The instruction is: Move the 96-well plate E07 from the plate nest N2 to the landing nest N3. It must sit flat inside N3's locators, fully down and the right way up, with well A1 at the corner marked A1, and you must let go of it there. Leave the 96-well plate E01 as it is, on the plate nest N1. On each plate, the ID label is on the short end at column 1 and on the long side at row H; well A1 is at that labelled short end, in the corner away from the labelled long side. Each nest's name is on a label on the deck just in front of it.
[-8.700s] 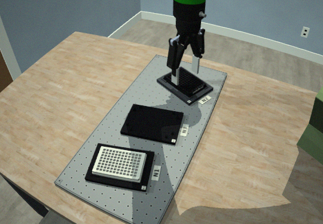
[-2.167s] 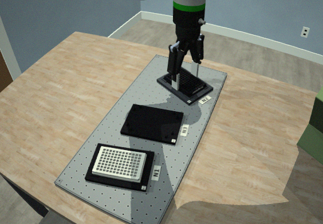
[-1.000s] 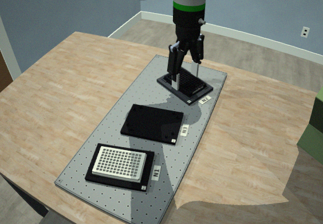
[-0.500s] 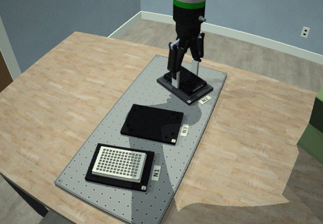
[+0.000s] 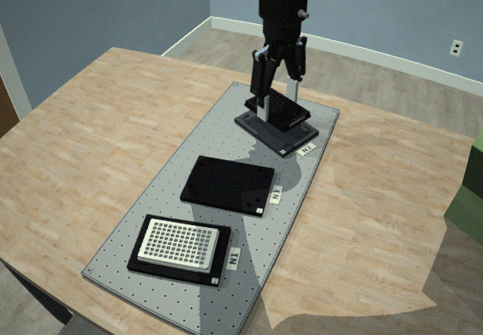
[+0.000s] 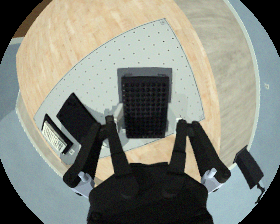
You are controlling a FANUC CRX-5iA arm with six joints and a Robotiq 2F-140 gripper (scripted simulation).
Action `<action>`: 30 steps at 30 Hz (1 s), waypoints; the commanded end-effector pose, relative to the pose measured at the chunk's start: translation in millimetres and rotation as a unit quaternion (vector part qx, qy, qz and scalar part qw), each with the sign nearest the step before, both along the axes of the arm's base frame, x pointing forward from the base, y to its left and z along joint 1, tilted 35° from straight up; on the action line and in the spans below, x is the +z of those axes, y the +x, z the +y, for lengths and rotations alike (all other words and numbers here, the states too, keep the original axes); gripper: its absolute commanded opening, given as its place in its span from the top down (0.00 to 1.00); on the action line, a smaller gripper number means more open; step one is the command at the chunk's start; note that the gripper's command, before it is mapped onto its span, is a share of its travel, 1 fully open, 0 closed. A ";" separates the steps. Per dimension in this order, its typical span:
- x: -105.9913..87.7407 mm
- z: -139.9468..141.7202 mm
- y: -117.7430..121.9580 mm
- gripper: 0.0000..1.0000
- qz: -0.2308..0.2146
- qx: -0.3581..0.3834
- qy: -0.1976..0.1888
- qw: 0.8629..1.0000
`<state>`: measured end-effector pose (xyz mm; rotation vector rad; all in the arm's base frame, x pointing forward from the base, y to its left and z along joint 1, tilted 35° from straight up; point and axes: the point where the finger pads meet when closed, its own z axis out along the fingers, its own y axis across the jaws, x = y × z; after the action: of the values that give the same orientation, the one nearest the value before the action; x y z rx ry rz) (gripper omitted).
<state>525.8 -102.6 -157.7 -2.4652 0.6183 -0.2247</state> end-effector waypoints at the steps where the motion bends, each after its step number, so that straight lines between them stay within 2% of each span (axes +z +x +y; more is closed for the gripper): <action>1: 3.9 -2.4 -1.6 1.00 0.000 0.000 0.000 1.000; 30: 7.8 -4.8 -3.0 1.00 0.000 0.000 0.000 1.000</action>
<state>522.7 -107.1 -150.0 -2.4651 0.6181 -0.2237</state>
